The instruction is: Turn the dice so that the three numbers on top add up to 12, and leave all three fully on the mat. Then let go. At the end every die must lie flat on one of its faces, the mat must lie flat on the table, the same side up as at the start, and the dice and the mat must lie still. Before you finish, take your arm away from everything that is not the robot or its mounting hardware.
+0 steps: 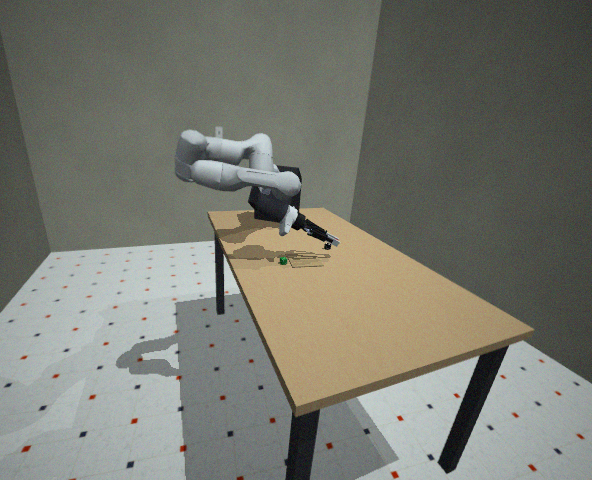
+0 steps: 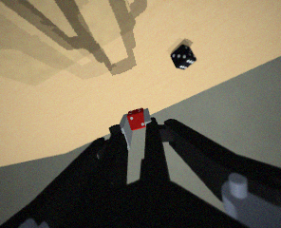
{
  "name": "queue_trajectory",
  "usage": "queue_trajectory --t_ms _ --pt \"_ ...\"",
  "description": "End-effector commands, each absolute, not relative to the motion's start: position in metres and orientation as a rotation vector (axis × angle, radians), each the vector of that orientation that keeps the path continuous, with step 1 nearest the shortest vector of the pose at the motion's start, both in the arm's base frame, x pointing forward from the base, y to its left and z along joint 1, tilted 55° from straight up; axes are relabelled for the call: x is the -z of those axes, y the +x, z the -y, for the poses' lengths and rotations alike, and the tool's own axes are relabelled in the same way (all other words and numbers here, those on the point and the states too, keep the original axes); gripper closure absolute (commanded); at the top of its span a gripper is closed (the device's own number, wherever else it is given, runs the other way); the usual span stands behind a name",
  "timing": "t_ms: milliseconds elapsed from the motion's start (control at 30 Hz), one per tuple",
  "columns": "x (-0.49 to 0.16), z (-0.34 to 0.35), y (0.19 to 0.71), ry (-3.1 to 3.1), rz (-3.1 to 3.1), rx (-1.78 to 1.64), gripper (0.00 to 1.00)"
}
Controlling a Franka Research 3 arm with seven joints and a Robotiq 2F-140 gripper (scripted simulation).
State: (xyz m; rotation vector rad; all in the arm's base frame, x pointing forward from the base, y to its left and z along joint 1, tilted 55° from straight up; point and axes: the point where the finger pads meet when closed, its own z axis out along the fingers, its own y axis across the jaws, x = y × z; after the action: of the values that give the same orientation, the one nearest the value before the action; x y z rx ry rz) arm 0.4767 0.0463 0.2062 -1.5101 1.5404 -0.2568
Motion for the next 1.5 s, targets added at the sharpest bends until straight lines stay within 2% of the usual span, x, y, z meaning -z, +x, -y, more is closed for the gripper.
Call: queue_trajectory --t_ms 0,1467 --pt "-0.204 -0.03 0.491 -1.526 -1.471 0.371 0.87" --pt "-0.188 -0.014 0.507 -1.526 -1.471 0.371 0.87"
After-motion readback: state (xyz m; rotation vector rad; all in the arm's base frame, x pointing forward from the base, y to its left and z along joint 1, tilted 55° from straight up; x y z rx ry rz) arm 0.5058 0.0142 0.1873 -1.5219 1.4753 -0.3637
